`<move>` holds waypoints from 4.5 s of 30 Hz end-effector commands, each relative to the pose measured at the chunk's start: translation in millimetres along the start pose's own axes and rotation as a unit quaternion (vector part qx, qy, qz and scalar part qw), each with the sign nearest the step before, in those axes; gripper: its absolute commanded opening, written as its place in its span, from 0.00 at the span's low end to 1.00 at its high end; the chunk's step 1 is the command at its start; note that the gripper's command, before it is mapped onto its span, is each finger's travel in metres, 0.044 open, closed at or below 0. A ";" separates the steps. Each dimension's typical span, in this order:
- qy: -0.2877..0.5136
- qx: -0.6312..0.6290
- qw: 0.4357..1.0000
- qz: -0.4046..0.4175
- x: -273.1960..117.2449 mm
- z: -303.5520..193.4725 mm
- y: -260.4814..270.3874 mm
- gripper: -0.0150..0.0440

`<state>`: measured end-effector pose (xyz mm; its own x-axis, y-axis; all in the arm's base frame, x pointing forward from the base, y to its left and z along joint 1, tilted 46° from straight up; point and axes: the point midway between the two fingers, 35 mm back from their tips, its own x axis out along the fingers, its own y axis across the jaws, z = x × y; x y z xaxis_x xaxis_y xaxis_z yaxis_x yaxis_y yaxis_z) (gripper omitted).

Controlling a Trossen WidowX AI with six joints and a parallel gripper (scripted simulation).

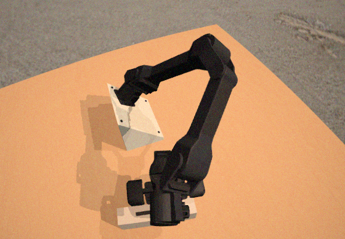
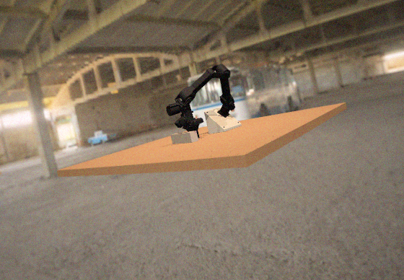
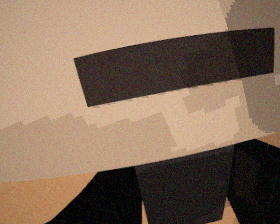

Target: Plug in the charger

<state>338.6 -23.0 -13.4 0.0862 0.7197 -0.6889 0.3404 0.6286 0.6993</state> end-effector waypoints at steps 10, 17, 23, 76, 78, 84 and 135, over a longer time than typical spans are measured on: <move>-0.001 -0.001 1.000 0.000 0.0 0.4 0.0 0.97; -0.002 -0.002 1.000 0.000 0.1 -1.0 -0.1 1.00; -0.004 -0.004 1.000 0.000 0.2 -2.6 -0.1 1.00; -0.012 -0.011 1.000 0.000 1.8 -27.3 -0.4 1.00; -0.012 -0.011 1.000 0.000 1.9 -29.5 -0.5 1.00; -0.012 -0.011 1.000 0.000 2.4 -36.1 -0.6 1.00; -0.307 -0.009 0.952 0.002 -72.7 -54.0 -2.9 1.00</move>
<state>282.3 -61.3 45.8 0.6179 0.4223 -0.6631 0.3160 0.6389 0.7014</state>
